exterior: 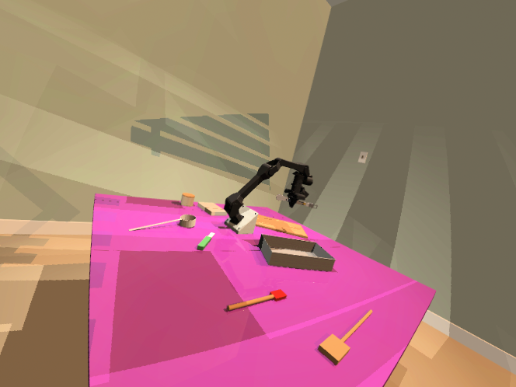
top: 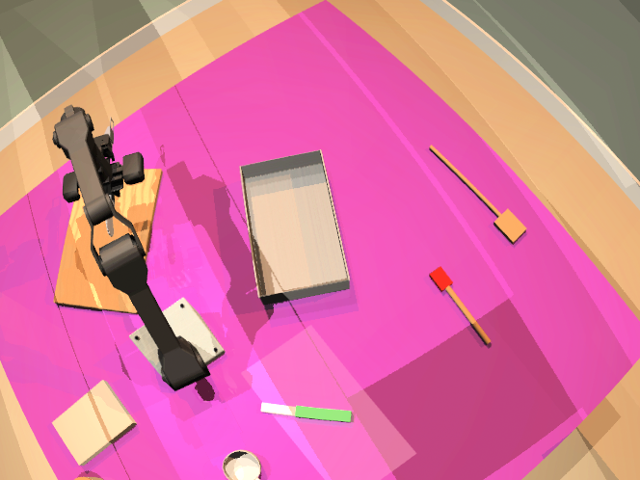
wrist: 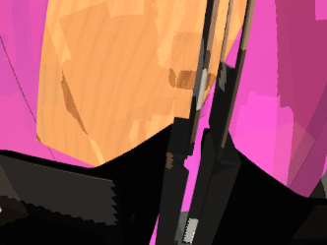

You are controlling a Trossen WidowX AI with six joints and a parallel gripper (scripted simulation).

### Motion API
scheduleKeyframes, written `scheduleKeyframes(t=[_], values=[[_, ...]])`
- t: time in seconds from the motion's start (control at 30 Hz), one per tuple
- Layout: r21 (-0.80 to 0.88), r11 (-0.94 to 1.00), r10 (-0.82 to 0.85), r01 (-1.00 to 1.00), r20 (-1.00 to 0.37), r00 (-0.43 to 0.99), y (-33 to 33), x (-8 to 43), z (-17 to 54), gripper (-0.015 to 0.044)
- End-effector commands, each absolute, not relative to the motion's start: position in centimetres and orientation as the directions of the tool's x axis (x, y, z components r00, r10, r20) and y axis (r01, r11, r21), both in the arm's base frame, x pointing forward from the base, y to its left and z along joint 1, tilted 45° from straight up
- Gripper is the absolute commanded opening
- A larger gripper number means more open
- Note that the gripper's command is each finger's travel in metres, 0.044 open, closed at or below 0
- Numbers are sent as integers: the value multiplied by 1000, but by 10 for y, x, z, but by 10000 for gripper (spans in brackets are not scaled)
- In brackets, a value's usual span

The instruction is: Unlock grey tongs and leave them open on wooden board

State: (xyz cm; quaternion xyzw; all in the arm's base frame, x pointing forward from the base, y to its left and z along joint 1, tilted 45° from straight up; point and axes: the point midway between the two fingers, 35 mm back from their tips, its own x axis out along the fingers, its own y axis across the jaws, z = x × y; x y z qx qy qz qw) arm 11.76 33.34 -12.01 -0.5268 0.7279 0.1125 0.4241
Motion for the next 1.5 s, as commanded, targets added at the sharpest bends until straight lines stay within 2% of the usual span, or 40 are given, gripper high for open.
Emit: scheduleKeyframes(t=[0.0, 0.27, 0.63, 1.47], values=[[-331, 476, -664, -814, -743, -86, 342, 97, -124, -150], [-434, 569, -671, -698, -736, -90, 349, 54, -133, -150], [-437, 568, -665, -698, -743, -77, 349, 53, -135, -150], [-458, 510, -441, -728, -866, 236, 355, 45, -160, -150]])
